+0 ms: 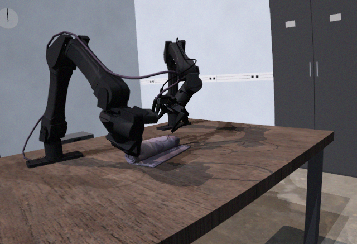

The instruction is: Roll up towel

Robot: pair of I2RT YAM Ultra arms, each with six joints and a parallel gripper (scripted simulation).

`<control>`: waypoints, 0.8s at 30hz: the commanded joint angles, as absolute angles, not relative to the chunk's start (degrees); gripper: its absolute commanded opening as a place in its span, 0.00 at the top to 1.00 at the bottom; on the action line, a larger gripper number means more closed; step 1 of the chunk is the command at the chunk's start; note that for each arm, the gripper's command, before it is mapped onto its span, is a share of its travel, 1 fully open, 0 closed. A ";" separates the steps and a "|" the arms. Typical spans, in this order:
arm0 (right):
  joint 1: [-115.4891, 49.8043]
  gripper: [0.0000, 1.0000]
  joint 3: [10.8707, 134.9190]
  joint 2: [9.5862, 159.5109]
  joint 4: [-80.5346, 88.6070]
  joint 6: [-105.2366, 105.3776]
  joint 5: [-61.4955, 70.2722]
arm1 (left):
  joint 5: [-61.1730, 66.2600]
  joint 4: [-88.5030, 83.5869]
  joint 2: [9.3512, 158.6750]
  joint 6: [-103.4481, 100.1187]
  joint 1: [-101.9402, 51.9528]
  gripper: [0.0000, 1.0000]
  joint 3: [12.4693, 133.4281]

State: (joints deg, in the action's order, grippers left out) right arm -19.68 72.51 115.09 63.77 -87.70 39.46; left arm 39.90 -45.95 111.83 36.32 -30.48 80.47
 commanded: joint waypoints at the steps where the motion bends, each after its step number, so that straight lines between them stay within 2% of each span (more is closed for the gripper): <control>1: -20.31 0.64 75.95 117.96 72.91 -87.15 39.53 | 33.09 -36.14 107.93 34.13 -32.77 0.08 77.12; 14: -20.33 0.64 88.90 130.47 89.56 -88.09 39.46 | 7.35 -11.55 95.96 33.37 -45.88 0.03 58.98; 24: -20.38 0.64 88.71 131.64 88.84 -88.46 39.38 | 5.35 -8.12 95.99 35.14 -45.94 0.02 57.71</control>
State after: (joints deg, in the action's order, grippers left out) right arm -19.68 87.48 131.17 88.53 -87.61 39.64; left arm 6.07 -10.61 97.21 34.04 -46.74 57.25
